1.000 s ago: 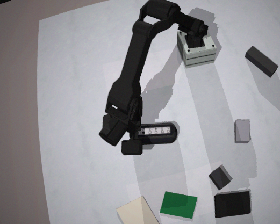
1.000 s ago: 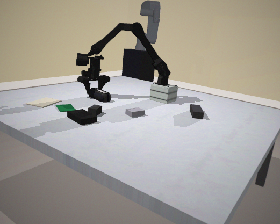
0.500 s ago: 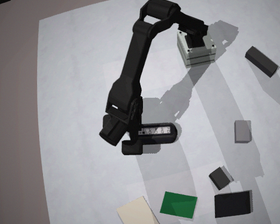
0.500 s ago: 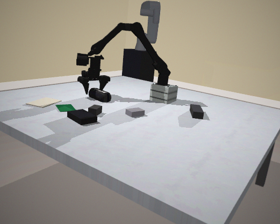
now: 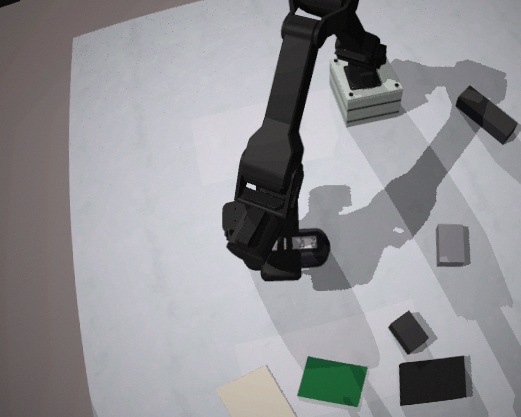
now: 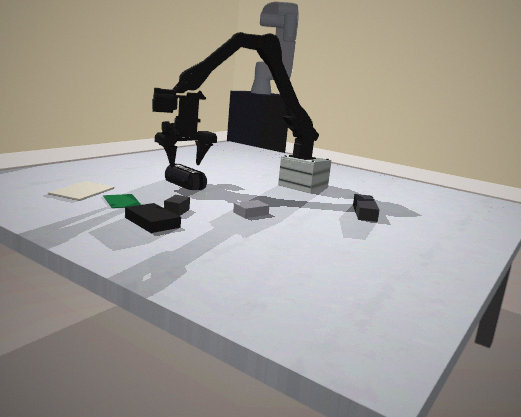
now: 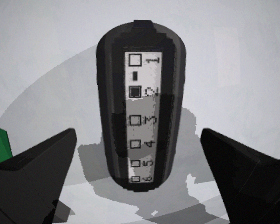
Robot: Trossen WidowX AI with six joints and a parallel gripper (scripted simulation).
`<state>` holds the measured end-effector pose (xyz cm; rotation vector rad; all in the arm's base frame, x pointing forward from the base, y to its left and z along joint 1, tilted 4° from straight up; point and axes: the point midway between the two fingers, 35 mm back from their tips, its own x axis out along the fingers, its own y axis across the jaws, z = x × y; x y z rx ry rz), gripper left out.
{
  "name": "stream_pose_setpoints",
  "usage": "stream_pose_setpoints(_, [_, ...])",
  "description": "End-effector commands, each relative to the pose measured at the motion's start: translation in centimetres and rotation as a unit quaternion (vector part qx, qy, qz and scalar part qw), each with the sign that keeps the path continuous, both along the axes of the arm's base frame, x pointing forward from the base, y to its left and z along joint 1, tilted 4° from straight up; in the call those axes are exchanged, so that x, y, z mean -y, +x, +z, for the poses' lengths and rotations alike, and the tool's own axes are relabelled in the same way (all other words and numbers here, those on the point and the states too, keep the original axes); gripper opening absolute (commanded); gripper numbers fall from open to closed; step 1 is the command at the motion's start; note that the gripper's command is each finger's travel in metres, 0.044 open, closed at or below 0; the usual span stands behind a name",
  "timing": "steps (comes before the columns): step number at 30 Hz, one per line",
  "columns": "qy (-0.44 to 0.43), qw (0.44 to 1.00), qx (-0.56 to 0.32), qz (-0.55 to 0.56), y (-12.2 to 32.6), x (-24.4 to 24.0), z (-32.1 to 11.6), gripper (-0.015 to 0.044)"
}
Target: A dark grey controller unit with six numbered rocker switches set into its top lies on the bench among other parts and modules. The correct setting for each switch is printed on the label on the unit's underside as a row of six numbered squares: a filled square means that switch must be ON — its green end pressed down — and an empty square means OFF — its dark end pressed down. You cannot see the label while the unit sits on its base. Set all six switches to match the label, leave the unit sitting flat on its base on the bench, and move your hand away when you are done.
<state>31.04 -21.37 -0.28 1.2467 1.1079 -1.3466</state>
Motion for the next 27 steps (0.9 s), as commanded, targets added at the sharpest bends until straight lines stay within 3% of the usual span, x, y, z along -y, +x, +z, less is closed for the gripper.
stream_pose_setpoints(1, [0.001, 1.0, -0.001, -0.002, -0.1, -0.2, 0.1, 0.044])
stream_pose_setpoints(9, [0.001, 1.0, -0.001, -0.002, -0.1, -0.2, 0.1, 0.044])
stream_pose_setpoints(12, [0.003, 1.0, 0.005, 0.025, -0.2, -0.2, 0.2, 0.0361])
stream_pose_setpoints(18, [-0.006, 0.963, 0.052, 0.263, -0.8, -0.1, 1.2, 0.0204])
stream_pose_setpoints(25, [-0.062, 0.841, 0.093, 0.529, -1.7, -0.2, 2.5, 0.002])
stream_pose_setpoints(27, [-0.085, 0.792, 0.099, 0.597, -2.0, -0.3, 2.9, 0.0])
